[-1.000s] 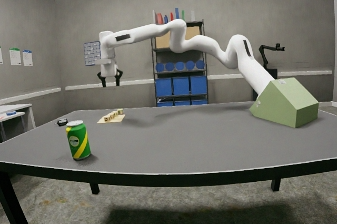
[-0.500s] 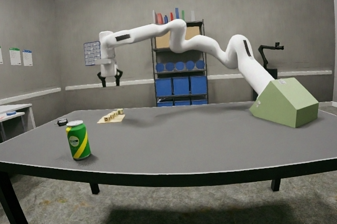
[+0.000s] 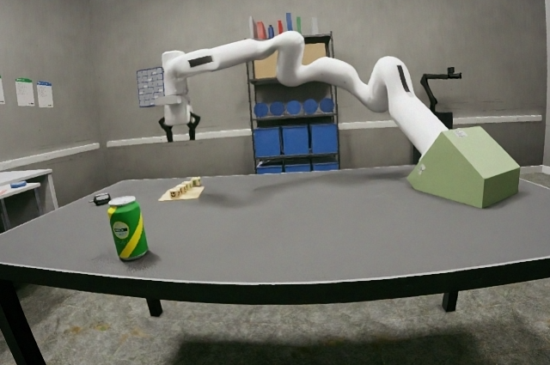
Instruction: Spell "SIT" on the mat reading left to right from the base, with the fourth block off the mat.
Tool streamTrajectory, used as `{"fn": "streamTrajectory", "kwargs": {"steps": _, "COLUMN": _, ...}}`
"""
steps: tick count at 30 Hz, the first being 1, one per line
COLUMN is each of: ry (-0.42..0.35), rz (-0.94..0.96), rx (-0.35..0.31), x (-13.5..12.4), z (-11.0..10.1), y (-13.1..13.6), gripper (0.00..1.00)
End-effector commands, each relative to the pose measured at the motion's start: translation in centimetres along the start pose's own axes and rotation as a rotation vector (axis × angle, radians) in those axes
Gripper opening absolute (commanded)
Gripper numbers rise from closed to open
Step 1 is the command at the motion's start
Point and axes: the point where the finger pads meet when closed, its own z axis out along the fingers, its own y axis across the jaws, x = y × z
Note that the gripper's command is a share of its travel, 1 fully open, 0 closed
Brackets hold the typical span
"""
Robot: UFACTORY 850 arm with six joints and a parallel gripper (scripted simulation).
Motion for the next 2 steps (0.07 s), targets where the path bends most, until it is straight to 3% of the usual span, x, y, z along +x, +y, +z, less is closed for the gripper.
{"fn": "streamTrajectory", "kwargs": {"steps": 1, "ry": 0.001, "rz": 0.001, "rx": -0.002, "x": -0.01, "z": -0.12, "y": 0.05, "gripper": 1.00}}
{"fn": "streamTrajectory", "kwargs": {"steps": 2, "ry": 0.001, "rz": 0.001, "rx": -0.002, "x": -0.01, "z": -0.12, "y": 0.05, "gripper": 1.00}}
